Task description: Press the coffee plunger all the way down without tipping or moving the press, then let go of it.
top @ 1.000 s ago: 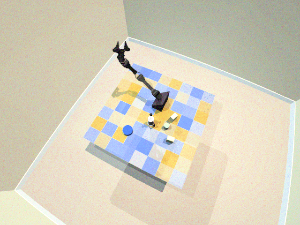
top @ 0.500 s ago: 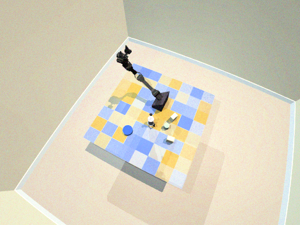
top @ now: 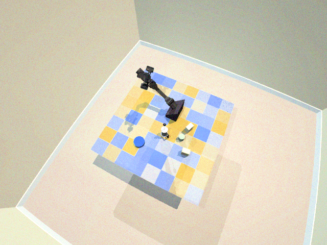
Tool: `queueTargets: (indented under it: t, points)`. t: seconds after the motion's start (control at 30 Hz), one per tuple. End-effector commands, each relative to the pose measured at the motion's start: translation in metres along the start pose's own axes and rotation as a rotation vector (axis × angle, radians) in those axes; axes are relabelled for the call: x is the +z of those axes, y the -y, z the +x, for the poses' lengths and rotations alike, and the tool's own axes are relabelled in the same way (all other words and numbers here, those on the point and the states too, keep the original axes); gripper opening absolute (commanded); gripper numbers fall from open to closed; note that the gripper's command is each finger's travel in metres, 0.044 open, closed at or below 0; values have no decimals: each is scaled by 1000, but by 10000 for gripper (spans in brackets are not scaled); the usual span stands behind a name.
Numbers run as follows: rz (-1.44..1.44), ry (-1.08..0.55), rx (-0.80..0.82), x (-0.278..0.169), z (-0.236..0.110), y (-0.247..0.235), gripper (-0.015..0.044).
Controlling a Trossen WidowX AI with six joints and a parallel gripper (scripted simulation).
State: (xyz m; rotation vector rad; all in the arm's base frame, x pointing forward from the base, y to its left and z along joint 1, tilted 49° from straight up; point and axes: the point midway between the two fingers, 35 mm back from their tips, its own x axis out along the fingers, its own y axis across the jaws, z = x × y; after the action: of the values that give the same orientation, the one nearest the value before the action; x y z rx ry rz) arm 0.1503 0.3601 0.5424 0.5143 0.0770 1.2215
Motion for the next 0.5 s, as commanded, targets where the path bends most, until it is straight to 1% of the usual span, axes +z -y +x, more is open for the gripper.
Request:
queueTargets:
  t: [0.0,0.13,0.23,0.33,0.47]
  points:
    - [-21,-105,-145,-46,9,34,440]
    - [-51,-217,-338,-98,9,77,440]
    - [-97,-309,-492,-138,1,109,440]
    - [-166,-404,-648,-176,-15,141,440]
    - [-300,-536,-855,-221,-47,181,440]
